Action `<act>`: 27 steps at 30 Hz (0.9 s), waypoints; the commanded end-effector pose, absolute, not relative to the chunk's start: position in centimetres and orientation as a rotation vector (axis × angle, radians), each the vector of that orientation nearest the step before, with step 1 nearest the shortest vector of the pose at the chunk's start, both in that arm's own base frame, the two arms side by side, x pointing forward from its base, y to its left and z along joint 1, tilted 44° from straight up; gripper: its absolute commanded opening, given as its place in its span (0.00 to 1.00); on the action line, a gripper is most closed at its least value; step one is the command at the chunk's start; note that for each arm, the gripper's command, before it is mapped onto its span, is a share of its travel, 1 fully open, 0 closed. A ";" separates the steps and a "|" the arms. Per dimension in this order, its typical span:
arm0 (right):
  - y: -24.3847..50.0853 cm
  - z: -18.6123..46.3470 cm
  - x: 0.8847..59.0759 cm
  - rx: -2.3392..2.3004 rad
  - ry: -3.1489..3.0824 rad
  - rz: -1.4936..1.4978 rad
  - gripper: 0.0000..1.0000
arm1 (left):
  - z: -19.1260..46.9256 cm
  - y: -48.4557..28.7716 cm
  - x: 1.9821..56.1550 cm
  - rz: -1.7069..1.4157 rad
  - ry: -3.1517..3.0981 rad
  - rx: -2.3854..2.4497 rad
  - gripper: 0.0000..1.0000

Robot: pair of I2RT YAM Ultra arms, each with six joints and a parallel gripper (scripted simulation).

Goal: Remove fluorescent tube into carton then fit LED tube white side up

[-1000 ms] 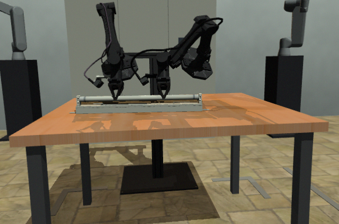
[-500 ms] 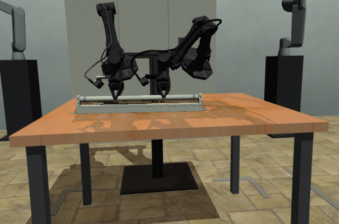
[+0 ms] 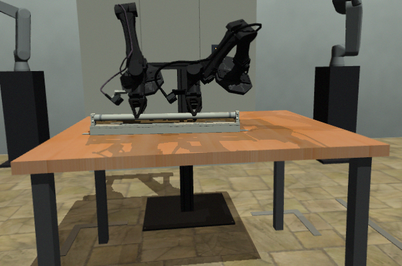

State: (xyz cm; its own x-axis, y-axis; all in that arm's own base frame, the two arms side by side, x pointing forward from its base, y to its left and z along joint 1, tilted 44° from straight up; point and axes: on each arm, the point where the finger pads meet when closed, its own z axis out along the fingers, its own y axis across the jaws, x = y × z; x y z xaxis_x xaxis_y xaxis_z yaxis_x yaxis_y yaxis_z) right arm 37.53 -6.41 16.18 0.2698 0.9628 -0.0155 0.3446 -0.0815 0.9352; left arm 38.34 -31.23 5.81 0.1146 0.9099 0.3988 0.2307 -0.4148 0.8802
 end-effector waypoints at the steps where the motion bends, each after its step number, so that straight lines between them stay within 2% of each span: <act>1: -6.3 14.4 35.8 1.654 1.264 0.767 0.11 | 5.7 -32.1 37.2 1.325 1.086 1.785 0.49; 11: -6.2 14.3 35.6 1.654 1.266 0.771 0.11 | 5.1 -32.2 36.9 1.313 1.078 1.801 0.49; 12: -6.2 14.3 35.6 1.654 1.266 0.771 0.49 | 5.1 -32.2 36.9 1.313 1.078 1.801 0.49; 27: -6.3 14.5 36.3 1.655 1.266 0.766 0.49 | 5.1 -32.2 36.9 1.313 1.078 1.801 0.49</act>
State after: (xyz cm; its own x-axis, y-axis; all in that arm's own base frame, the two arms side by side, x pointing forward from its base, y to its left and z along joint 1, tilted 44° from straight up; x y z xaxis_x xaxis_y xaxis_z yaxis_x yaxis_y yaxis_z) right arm 36.73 -6.38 15.40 0.2763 0.9608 -0.0246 0.3674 -0.0819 0.9264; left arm 38.25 -31.24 5.83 0.1136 0.9087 0.4017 0.2313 -0.4174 0.8788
